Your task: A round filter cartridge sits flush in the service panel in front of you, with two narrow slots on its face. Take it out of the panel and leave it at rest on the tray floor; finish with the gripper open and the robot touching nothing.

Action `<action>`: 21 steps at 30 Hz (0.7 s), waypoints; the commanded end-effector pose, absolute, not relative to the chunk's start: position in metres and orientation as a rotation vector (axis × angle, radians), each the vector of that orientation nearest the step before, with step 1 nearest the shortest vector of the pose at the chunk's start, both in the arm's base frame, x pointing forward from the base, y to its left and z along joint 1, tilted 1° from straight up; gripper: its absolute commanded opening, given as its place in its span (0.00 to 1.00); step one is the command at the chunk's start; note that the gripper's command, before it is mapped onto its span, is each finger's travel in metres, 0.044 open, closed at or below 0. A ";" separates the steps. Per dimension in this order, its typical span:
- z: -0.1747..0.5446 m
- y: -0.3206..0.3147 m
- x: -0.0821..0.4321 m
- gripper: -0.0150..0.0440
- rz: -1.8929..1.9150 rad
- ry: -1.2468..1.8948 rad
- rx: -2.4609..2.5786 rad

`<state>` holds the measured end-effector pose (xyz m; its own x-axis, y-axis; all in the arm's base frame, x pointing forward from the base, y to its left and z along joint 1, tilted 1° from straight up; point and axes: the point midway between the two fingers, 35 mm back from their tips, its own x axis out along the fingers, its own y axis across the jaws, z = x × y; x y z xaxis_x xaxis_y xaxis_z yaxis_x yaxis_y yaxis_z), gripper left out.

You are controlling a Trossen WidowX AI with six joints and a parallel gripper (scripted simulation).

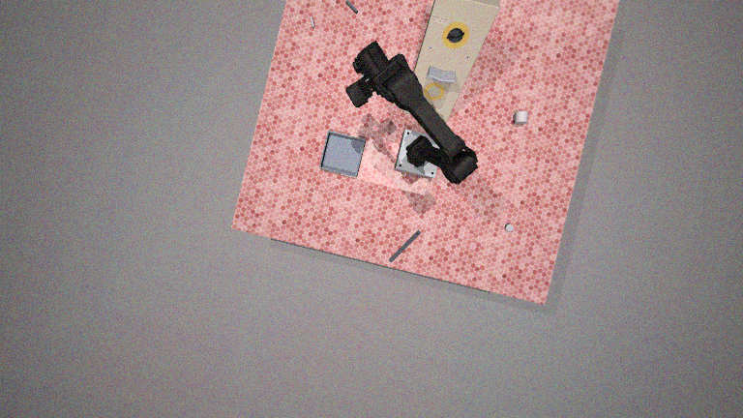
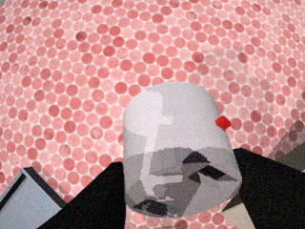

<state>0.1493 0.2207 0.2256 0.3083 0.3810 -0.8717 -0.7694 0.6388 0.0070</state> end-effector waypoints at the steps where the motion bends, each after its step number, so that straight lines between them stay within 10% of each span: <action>1: 0.223 0.233 0.131 0.25 0.904 0.962 -0.512; 21: 0.189 0.266 0.068 0.25 1.191 0.886 -0.668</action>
<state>0.0813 0.2604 0.1988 0.1502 0.4845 -0.8618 -0.9503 0.3112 0.0094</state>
